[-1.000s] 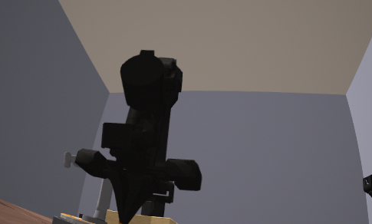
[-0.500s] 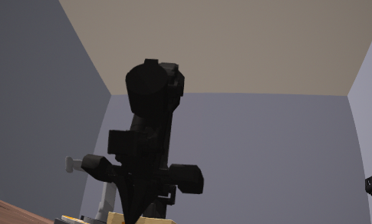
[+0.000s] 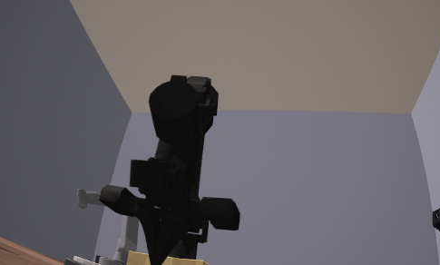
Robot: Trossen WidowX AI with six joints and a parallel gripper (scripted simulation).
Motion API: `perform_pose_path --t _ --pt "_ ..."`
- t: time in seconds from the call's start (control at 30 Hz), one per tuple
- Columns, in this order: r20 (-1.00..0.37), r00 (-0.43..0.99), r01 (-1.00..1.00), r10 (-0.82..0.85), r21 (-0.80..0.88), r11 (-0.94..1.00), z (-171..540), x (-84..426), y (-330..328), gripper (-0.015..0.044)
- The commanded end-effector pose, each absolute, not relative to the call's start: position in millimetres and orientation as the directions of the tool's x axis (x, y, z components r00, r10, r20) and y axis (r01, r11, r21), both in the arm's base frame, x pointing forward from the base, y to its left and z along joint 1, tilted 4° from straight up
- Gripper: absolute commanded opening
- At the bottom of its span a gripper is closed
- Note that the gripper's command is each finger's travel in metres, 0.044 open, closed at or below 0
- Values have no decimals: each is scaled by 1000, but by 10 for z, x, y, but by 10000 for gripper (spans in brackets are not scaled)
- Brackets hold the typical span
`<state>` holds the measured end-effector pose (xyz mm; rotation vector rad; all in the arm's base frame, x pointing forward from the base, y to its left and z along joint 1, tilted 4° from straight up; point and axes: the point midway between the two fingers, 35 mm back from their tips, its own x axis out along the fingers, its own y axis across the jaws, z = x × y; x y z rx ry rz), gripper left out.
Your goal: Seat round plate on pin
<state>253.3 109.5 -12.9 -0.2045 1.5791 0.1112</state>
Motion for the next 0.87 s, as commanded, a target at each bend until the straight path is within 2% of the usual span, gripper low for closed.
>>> perform_pose_path --t 0.0,0.17,0.83 --pt "-999 7 -197 -52 -52 979 49 2565 1122 0" --pt "-999 7 -197 -52 -52 979 231 2521 1108 0" --pt "-998 2 -201 -55 -55 978 142 2522 1103 0"
